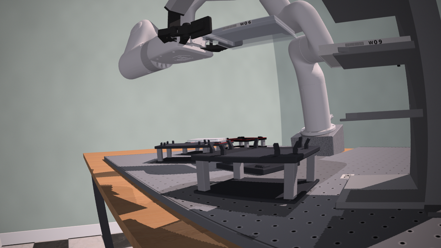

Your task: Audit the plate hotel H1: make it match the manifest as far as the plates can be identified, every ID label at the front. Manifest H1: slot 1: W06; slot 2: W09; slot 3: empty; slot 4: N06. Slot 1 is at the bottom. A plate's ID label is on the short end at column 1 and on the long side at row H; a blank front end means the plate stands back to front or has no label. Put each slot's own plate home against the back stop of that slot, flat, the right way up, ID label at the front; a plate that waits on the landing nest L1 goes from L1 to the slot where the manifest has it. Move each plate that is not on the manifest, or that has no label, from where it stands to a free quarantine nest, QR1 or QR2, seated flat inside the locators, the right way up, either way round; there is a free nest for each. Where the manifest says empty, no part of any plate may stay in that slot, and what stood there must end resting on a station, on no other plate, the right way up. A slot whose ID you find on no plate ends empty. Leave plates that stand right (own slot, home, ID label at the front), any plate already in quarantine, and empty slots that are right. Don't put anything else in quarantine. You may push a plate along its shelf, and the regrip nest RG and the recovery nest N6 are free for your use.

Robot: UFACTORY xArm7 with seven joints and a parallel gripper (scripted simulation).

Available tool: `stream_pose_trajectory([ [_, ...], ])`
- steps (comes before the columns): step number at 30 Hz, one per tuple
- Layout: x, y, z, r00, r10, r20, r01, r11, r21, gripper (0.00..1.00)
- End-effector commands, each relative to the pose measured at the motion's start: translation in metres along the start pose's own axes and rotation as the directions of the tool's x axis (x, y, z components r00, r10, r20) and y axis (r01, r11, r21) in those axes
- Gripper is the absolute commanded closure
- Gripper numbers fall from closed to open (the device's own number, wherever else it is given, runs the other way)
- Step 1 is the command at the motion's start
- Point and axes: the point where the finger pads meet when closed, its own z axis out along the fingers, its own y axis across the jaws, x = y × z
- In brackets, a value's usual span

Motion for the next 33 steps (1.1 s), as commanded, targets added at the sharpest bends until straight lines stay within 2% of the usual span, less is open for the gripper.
stream_pose_trajectory([
  [1, -0.007, 0.001, 0.000, 1.000, -0.004, 0.002, 0.004, 1.000, 0.000, 1.00],
  [33, -0.054, 0.001, 0.000, 1.000, -0.004, 0.002, 0.004, 1.000, 0.000, 1.00],
])
